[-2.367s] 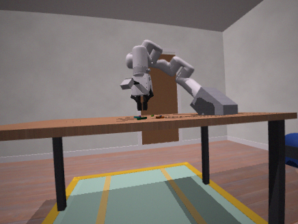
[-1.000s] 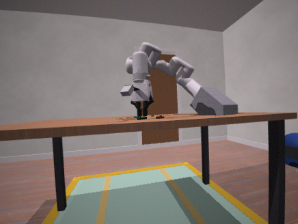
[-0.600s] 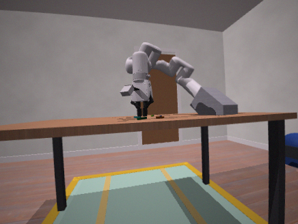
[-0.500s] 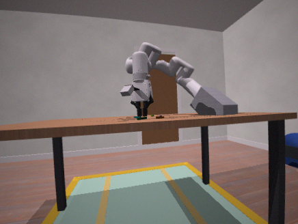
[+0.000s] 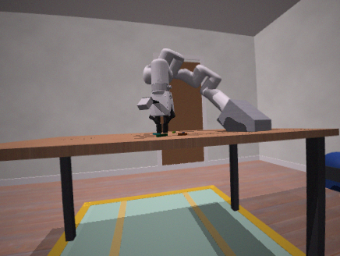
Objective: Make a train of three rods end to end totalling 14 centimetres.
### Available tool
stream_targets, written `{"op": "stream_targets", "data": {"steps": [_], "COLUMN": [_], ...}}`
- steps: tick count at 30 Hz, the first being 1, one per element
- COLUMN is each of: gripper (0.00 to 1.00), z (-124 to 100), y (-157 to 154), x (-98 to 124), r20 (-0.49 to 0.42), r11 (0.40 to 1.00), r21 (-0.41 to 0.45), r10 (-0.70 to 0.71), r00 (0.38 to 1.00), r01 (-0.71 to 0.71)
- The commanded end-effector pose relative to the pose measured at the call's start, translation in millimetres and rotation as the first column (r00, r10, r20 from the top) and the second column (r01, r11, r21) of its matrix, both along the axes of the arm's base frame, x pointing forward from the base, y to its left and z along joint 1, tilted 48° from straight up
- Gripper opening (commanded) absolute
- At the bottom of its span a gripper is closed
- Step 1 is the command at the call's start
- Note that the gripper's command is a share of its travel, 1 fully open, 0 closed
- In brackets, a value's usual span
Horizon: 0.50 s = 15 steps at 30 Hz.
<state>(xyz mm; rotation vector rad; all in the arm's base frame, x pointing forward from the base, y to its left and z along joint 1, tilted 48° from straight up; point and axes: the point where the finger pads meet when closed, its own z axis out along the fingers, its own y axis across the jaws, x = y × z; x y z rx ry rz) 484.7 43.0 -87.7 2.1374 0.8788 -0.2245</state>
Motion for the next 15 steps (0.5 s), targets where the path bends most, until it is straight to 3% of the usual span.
{"op": "stream_targets", "data": {"steps": [1,15], "gripper": [0.24,0.24], "z": [0.9,0.8], "y": [1.5,1.8], "x": [1.2,2.5], "r20": [0.003,0.003], "r11": [1.0,1.0], "r21": [0.002,0.002], "r10": [0.002,0.002], "r00": [1.0,1.0], "r01": [-0.002,-0.002]}}
